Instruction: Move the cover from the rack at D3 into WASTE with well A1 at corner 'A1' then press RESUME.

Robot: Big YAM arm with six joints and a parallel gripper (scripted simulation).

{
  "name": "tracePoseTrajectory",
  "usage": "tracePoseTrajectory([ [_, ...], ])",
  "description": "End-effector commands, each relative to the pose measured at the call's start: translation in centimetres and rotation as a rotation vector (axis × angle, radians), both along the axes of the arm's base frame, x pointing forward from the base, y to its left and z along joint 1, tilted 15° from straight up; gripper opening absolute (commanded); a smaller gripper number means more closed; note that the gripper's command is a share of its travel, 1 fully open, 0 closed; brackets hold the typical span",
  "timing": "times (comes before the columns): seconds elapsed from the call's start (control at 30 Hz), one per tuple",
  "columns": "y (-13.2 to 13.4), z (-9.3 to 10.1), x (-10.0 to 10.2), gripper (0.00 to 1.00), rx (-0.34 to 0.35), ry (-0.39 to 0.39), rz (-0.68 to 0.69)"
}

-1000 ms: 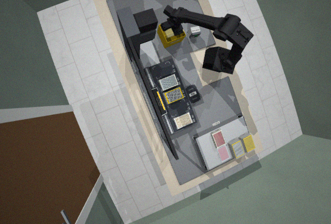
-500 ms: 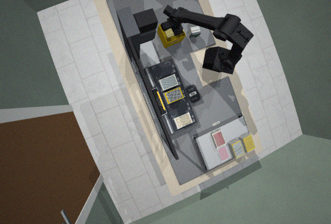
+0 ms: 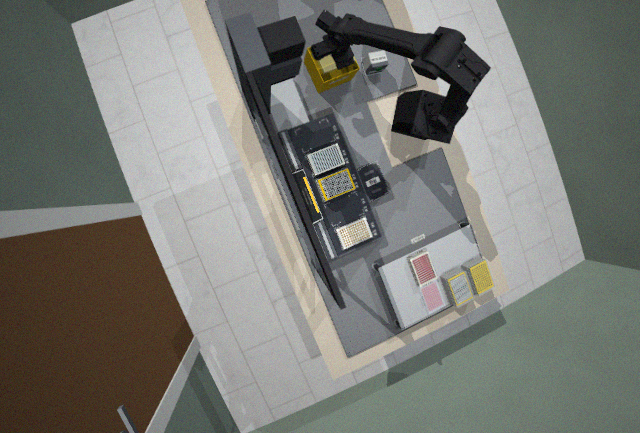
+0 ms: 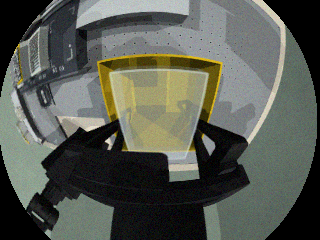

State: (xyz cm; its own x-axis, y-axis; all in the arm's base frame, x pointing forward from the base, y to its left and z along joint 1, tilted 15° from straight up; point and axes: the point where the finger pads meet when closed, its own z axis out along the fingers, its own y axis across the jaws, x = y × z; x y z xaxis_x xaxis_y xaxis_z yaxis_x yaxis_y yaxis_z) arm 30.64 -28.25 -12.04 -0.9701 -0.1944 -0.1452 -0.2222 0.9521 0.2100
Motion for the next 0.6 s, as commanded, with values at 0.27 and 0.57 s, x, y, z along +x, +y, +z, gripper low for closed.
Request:
tracePoseTrajectory([
  [0.27,-1.66,-0.28,2.30,0.00,-0.030,-0.032,-0.011],
  [0.57,-1.59,-0.59,2.38,0.00,-0.029,-0.032,-0.010],
])
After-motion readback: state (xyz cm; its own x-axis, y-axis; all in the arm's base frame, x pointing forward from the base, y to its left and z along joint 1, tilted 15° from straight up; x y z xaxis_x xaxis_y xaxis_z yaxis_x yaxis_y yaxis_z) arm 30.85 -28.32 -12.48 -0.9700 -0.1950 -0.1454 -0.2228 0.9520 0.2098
